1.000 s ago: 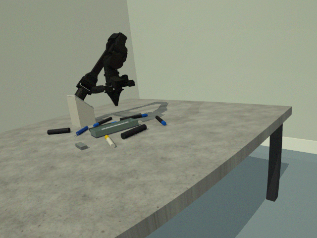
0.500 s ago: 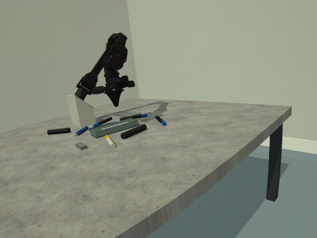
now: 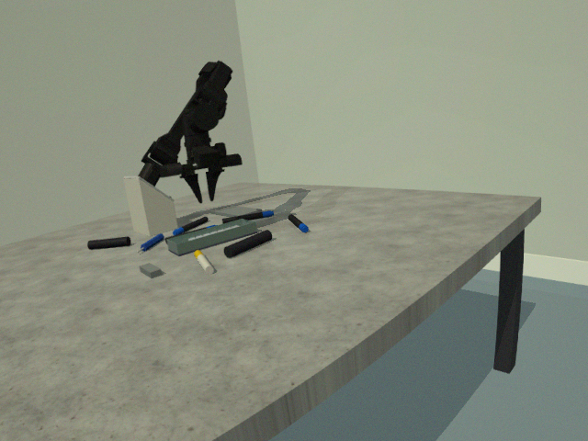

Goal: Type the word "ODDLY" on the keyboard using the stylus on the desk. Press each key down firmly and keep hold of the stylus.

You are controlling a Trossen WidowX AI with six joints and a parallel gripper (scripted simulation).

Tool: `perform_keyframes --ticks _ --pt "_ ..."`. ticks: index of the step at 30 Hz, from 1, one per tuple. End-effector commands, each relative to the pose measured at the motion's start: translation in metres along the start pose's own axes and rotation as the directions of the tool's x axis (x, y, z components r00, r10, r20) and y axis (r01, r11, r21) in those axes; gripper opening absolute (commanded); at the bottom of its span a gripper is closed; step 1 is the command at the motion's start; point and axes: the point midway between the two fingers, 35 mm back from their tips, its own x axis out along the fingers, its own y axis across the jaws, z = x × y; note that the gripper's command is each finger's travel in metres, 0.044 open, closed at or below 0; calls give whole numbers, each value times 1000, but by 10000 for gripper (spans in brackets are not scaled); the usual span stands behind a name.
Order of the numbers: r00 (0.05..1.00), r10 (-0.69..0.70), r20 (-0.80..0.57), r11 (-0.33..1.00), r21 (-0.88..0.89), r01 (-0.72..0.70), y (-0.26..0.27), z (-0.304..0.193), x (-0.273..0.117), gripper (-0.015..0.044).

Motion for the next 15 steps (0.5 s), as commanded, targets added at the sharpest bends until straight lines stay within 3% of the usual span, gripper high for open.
perform_keyframes --ticks 1,10,15 --pt "993 -77 87 979 195 59 -48 -16 9 150" --pt "918 -277 283 788 613 49 -129 -69 24 150" --pt "900 -310 307 744 667 28 -135 -80 26 150"
